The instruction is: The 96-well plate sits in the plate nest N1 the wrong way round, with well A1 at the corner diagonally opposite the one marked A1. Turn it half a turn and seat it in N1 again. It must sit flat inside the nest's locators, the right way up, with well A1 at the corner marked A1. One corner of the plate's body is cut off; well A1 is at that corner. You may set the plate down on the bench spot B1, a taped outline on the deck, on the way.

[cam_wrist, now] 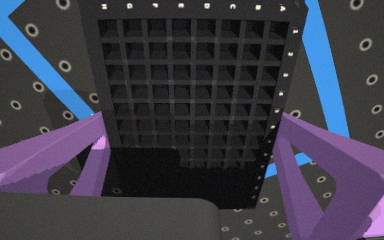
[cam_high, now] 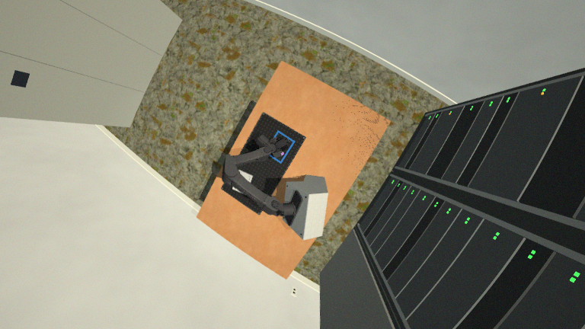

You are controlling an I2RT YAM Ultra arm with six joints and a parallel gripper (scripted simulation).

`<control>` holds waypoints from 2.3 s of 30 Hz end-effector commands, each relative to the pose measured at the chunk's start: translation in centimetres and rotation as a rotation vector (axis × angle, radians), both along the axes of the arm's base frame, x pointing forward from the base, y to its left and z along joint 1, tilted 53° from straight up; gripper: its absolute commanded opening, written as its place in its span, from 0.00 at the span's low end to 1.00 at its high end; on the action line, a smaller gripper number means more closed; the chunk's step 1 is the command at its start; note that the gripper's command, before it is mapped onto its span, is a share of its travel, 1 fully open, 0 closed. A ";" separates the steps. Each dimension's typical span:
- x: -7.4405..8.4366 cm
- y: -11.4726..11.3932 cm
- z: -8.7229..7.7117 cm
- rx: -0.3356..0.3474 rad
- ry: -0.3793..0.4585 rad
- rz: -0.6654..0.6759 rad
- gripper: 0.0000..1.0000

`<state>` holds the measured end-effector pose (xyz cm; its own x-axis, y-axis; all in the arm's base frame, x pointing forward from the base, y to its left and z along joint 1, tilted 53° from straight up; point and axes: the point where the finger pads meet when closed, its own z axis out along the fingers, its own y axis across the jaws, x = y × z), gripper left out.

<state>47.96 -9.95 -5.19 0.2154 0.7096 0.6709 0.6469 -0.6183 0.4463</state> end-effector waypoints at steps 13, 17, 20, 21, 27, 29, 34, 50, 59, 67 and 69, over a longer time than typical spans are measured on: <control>-2.7 -1.7 1.2 0.006 0.024 -0.020 0.00; -3.2 -1.9 1.6 0.005 0.024 -0.020 0.00; -3.6 -2.0 1.9 0.006 0.024 -0.020 0.00; -3.7 -2.1 2.0 0.006 0.024 -0.020 0.00; -4.2 -2.3 2.4 0.004 0.025 -0.022 0.00; -4.4 -2.4 2.6 0.007 0.023 -0.020 0.00; -5.0 -2.6 3.1 0.006 0.024 -0.020 0.00; -5.0 -3.1 2.8 0.003 0.030 -0.025 0.00; -5.0 -3.1 2.8 0.004 0.031 -0.025 0.00; -5.0 -3.1 2.8 0.004 0.031 -0.025 0.00; -5.0 -3.1 2.8 0.004 0.031 -0.025 0.00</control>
<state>43.77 -12.03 -1.93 0.2191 0.7119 0.6672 0.6493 -0.6168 0.4449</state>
